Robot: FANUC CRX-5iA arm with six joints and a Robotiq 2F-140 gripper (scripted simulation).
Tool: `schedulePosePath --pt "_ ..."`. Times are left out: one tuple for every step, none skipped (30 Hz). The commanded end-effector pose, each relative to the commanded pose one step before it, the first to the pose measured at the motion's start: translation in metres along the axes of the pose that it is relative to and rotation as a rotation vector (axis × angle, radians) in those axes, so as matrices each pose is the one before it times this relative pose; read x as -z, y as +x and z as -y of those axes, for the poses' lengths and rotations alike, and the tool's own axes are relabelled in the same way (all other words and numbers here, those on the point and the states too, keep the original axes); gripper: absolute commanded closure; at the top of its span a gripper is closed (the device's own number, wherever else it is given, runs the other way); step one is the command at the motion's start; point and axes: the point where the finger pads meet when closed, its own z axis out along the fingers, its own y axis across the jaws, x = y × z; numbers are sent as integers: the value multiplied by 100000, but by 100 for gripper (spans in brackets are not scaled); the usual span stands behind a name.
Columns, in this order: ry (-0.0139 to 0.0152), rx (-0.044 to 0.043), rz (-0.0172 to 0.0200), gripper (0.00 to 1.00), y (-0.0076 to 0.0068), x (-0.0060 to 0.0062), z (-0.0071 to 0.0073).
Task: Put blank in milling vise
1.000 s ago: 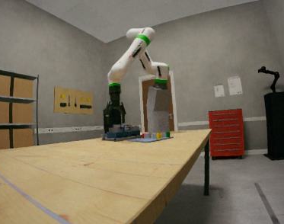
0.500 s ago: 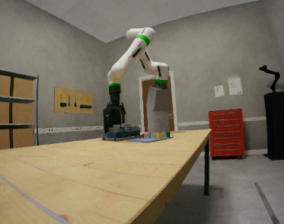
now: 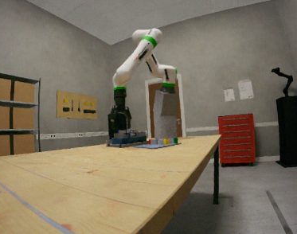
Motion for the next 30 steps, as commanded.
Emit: schedulePosePath --pt "-153 25 43 0 -24 160 -89" --pt "0 0 0 0 0 0 0" --pt "0 0 0 0 0 0 0" --pt "-1 1 0 0 0 -9 0" --pt "0 0 0 0 0 20 0" --pt "0 0 0 0 0 20 0" --pt "0 0 0 0 0 20 0" --pt "0 0 0 0 0 20 0" --pt "0 0 0 0 0 20 0" --pt "0 0 0 0 0 20 0" --pt "0 0 0 0 0 20 0" --pt "0 0 0 0 0 20 0" --pt "0 0 0 0 0 20 0" --pt "0 0 0 0 0 20 0" --pt "0 0 0 0 0 20 0" --pt "0 0 0 0 0 20 0" --pt "0 0 0 0 0 20 0" --pt "0 0 0 0 0 20 0" --pt "0 0 0 0 0 0 0" --pt "0 0 0 0 0 0 0" --pt "-1 1 0 0 0 -8 -1" --pt "0 0 0 0 0 20 0" --pt "0 0 0 0 0 20 0" --pt "0 0 0 0 0 20 0" --pt "0 0 0 0 0 20 0" --pt "0 0 0 0 0 20 0" --pt "0 0 0 0 0 20 0" --pt "0 0 0 0 0 20 0" --pt "0 0 0 0 0 20 0" --pt "0 0 0 0 0 20 0"
